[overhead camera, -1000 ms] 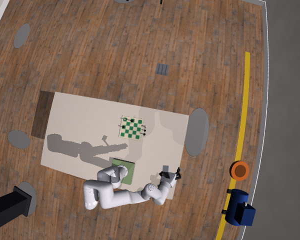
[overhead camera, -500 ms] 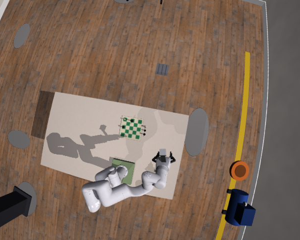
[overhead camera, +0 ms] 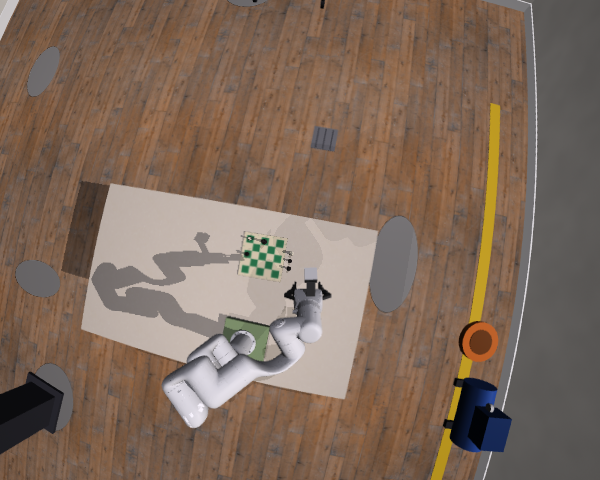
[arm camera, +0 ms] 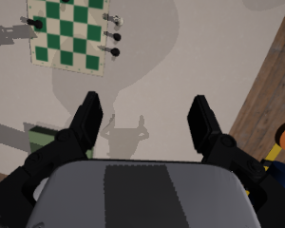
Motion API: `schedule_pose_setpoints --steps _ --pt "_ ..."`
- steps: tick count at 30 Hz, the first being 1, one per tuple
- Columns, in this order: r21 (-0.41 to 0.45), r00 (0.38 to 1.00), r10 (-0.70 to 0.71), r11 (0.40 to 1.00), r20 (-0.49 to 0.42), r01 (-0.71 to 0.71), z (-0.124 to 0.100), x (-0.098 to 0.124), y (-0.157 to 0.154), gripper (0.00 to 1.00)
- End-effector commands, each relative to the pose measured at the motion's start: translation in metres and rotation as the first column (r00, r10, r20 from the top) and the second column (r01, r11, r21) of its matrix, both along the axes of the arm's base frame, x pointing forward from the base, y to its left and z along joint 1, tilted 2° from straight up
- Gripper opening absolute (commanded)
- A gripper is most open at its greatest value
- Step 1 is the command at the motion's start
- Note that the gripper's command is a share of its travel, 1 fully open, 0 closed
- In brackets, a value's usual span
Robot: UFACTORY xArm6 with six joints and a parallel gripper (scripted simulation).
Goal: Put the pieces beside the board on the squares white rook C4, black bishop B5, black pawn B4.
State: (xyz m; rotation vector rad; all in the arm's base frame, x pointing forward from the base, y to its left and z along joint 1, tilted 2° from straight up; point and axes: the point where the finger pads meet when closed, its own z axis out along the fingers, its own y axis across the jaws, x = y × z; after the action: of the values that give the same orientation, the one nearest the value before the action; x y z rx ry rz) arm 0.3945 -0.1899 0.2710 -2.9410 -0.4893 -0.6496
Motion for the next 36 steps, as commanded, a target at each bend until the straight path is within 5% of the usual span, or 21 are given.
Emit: schedule_pose_setpoints --steps 1,11,15,26,36 --pt "0.027 0.996 -0.034 0.999 -0.088 0.036 -0.003 0.01 0.033 1.0" --pt "0.013 0.955 -0.126 0.991 -0.269 0.134 -0.014 0.015 0.106 1.0" --pt "0.013 0.955 -0.126 0.991 -0.269 0.134 -0.014 0.015 0.106 1.0" --pt "-0.133 0.868 -0.304 0.953 -0.392 0.273 -0.021 0.007 0.182 1.0" --pt "-0.263 0.795 -0.427 0.902 -0.43 0.342 -0.035 0.015 0.209 1.0"
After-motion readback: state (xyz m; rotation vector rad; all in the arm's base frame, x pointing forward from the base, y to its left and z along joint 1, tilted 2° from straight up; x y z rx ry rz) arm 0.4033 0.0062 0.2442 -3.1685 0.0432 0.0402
